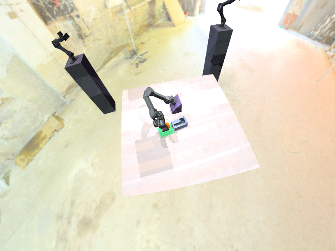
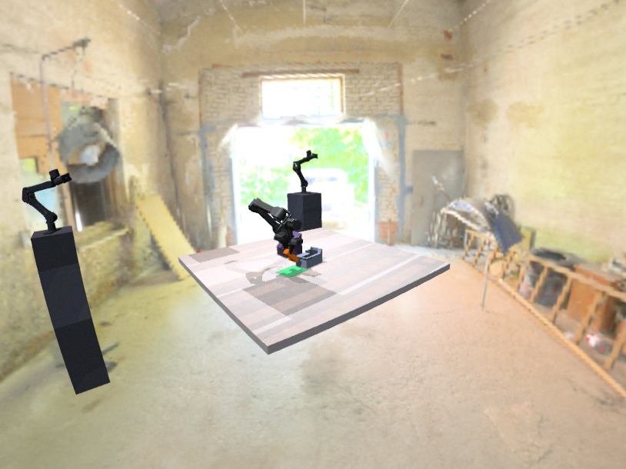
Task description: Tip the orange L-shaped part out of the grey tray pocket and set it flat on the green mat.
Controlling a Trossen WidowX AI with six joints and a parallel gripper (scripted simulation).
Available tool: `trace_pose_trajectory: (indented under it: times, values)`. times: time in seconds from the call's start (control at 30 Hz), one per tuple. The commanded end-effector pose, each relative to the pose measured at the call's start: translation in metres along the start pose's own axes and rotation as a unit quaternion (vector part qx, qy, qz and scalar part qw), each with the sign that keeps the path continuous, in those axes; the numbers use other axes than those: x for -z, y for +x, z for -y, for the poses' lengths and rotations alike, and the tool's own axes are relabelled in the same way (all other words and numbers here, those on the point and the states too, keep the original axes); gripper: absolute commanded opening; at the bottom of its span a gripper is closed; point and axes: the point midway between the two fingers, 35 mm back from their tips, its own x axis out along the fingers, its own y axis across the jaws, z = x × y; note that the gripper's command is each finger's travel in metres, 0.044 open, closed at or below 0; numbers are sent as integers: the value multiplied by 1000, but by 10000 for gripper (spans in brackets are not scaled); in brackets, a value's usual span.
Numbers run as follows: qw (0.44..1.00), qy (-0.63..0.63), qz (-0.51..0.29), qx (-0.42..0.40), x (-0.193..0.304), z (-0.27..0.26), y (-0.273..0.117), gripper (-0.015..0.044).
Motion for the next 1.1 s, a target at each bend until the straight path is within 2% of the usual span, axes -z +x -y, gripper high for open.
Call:
trace_pose_trajectory:
  times: [0.0,0.77,1.07]
  values:
    - [1000,-2,1,0,0,0,7,0]
    - [1000,-1,2,0,-1,1,42,0]
    - [1000,-1,2,0,-1,1,44,0]
